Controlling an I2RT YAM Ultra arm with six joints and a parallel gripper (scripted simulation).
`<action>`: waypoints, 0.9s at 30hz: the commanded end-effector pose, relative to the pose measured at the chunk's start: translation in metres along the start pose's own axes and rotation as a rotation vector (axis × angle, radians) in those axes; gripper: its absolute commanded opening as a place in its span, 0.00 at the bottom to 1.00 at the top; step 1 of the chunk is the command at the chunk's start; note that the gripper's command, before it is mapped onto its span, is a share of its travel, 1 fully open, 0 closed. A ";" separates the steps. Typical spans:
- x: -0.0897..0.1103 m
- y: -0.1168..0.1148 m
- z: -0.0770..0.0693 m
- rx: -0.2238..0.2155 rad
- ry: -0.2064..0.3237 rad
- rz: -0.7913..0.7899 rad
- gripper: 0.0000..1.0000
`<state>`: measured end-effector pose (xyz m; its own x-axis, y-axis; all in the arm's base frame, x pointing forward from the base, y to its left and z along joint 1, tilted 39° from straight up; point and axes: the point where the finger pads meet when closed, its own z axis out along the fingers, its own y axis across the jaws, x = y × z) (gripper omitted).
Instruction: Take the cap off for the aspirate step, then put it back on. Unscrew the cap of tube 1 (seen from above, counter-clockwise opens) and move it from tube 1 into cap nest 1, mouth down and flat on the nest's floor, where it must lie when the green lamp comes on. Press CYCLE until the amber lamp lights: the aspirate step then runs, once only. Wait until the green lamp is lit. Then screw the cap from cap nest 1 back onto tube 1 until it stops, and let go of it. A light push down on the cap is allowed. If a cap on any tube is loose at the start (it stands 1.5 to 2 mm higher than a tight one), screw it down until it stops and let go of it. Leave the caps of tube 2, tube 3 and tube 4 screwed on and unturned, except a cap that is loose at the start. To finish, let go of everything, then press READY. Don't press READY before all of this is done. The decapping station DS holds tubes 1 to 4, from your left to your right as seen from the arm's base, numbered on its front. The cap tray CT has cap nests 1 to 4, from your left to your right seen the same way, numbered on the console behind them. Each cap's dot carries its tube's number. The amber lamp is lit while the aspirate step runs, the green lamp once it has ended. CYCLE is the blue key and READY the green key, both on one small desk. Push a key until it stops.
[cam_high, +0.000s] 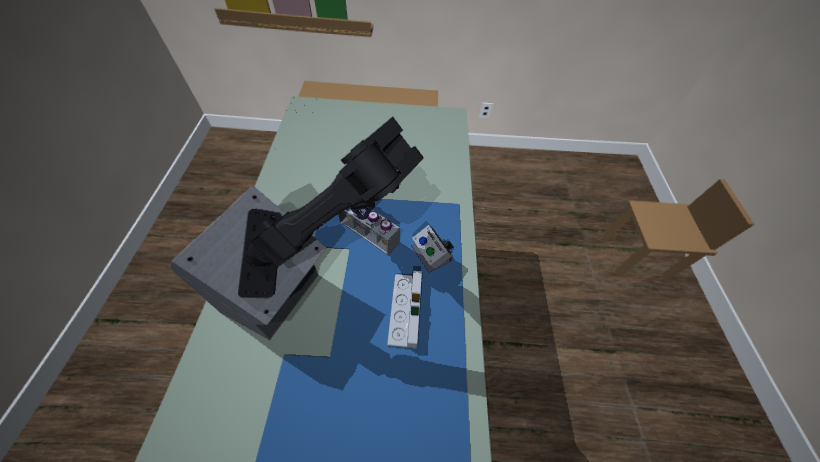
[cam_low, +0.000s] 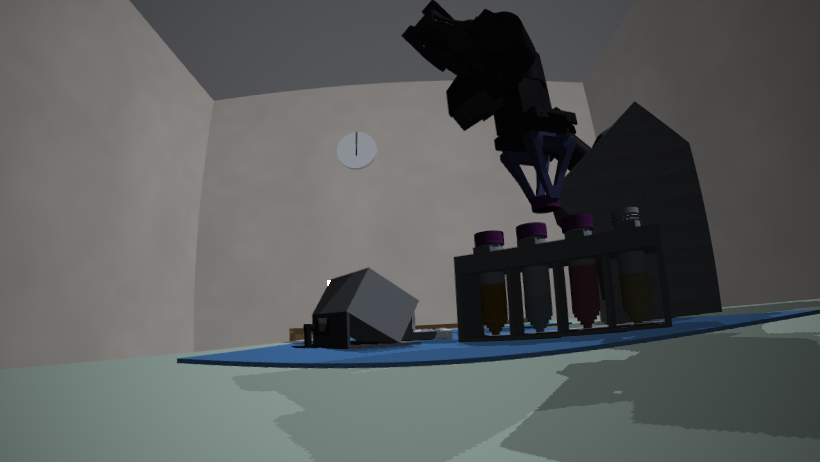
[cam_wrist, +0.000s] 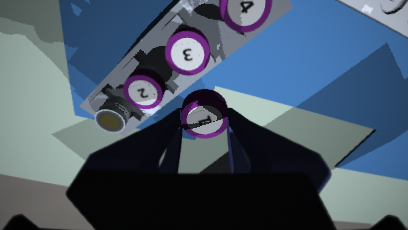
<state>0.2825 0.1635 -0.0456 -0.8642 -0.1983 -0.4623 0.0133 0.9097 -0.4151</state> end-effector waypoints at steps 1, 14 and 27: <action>-0.013 -0.010 -0.005 -0.024 -0.022 0.279 0.00; -0.049 -0.095 -0.004 -0.024 -0.023 0.315 0.00; -0.085 -0.180 -0.004 -0.022 -0.025 0.316 0.00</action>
<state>0.3516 0.0168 0.0672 -0.7805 0.1479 -0.6074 0.3354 0.9190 -0.2074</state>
